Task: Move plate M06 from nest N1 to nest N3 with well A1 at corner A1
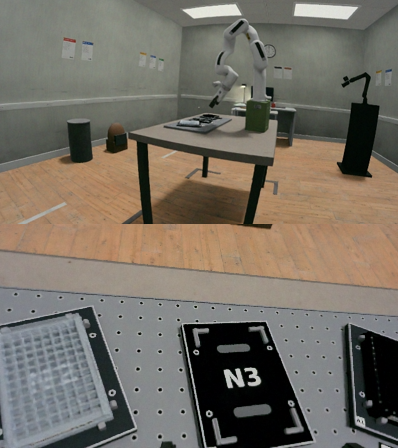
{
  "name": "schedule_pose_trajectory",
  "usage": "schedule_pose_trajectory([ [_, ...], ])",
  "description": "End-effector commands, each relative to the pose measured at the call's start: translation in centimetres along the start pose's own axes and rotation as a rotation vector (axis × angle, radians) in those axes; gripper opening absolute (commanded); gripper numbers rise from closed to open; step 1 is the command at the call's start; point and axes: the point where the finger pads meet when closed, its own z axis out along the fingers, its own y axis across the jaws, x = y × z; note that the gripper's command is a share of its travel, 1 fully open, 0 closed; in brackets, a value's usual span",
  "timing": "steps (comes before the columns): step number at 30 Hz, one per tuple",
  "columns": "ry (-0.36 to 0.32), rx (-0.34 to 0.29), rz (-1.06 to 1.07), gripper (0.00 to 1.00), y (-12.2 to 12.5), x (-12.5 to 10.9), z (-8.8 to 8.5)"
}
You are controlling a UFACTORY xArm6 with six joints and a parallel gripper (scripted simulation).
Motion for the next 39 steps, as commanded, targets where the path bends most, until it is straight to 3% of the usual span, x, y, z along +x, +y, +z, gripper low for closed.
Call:
schedule_pose_trajectory([
  [1, 0.002, 0.000, 0.001, 1.00, 0.0, 0.1, 0.0],
  [17, 0.002, 0.000, 0.001, 1.00, 0.0, 0.1, 0.0],
  [20, -0.017, -0.084, 0.001, 1.00, 1.1, 0.9, 0.7],
  [23, -0.017, -0.084, 0.001, 1.00, 1.5, 1.2, 1.0],
  [24, -0.029, -0.115, 0.001, 1.00, 1.9, 1.4, 1.2],
  [27, -0.033, -0.123, 0.001, 1.00, 2.3, 1.6, 1.4],
  [31, -0.069, -0.190, 0.003, 1.00, 3.4, 2.2, 2.1],
  [34, -0.073, -0.197, 0.003, 1.00, 3.8, 2.3, 2.3],
  [39, -0.124, -0.260, 0.008, 1.00, 5.3, 2.9, 3.0],
])
